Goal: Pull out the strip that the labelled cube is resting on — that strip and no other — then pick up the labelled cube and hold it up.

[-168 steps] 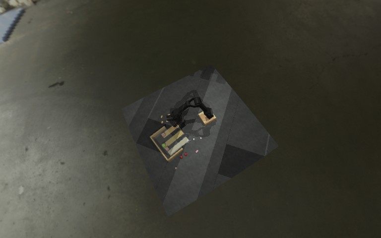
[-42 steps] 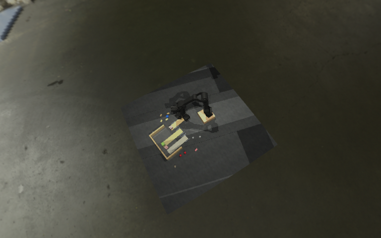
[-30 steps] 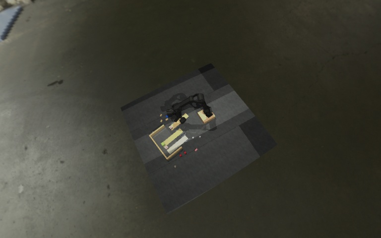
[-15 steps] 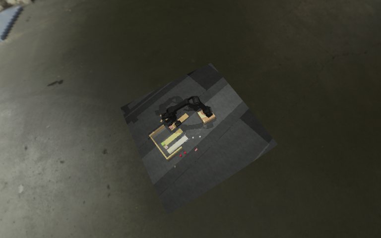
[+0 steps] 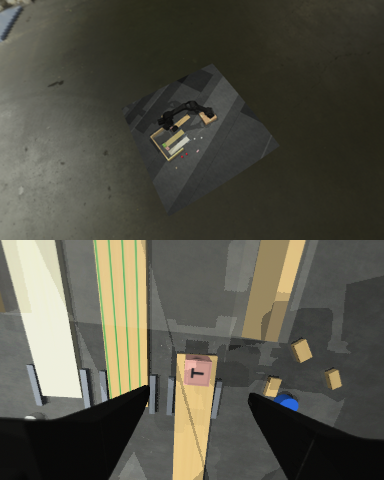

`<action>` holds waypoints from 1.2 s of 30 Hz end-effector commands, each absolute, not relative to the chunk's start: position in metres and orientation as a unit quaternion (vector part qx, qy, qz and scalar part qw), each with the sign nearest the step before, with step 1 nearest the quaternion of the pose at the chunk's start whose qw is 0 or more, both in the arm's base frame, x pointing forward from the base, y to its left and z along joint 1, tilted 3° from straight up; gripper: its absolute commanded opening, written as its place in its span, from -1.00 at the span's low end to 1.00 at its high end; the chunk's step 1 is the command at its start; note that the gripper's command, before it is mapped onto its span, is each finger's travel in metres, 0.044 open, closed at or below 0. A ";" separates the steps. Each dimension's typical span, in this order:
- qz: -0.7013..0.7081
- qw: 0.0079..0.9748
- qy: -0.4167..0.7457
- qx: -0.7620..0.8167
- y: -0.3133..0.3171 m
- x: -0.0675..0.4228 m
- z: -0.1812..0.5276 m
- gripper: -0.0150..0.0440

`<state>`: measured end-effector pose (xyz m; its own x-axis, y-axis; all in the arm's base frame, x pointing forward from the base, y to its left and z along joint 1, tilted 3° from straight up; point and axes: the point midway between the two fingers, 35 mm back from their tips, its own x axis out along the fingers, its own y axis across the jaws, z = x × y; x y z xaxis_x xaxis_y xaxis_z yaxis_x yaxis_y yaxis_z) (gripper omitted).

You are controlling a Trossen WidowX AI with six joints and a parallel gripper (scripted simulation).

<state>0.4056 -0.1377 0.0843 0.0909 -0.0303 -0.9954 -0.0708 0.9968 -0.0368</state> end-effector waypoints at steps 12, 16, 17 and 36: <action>0.011 0.734 0.678 -0.036 -0.137 0.414 0.064 0.36; 0.011 0.734 0.678 -0.036 -0.137 0.414 0.058 0.36; 0.011 0.734 0.678 -0.036 -0.138 0.415 0.056 0.36; 0.011 0.734 0.678 -0.036 -0.138 0.417 0.028 0.36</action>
